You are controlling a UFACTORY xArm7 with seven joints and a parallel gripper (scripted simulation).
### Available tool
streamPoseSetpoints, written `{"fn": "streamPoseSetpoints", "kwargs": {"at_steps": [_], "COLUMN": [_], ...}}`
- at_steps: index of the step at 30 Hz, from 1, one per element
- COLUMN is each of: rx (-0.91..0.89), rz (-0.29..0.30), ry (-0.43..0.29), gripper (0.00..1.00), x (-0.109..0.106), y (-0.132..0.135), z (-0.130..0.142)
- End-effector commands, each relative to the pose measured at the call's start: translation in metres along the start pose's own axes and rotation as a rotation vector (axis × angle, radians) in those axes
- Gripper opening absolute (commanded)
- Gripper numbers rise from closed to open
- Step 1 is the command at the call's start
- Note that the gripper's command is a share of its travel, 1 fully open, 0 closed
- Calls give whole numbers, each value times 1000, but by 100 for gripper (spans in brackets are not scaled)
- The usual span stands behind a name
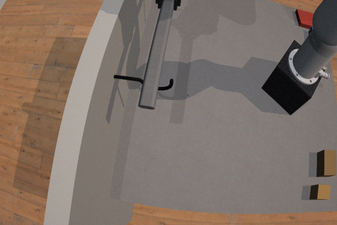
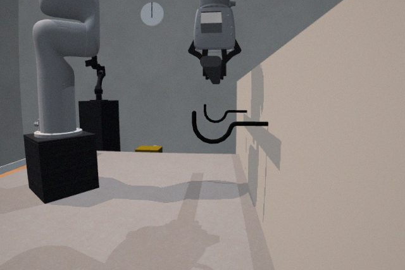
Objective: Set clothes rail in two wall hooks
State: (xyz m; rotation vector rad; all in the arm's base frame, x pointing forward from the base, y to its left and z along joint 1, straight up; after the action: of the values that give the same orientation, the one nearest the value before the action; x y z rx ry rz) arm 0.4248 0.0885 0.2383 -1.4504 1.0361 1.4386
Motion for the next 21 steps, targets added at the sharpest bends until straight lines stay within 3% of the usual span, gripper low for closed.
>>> {"fn": "streamPoseSetpoints", "kwargs": {"at_steps": [1,21], "rx": [0,0], "rz": [-4,-4], "ry": [1,1], "gripper": [0,0], "x": [-2,8], "y": [-1,-1], "z": [0,0]}}
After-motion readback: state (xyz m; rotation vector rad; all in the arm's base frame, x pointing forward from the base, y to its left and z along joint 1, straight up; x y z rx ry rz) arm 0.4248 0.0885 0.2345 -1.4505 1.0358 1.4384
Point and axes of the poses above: the point where the finger pads meet when closed, its own x axis out along the fingers, its own y axis across the jaws, z = x × y, the point moved 7 cm from there along -x, back along the fingers, and after that the axes turned 7 degrees about -x, right-handed, at the moved point
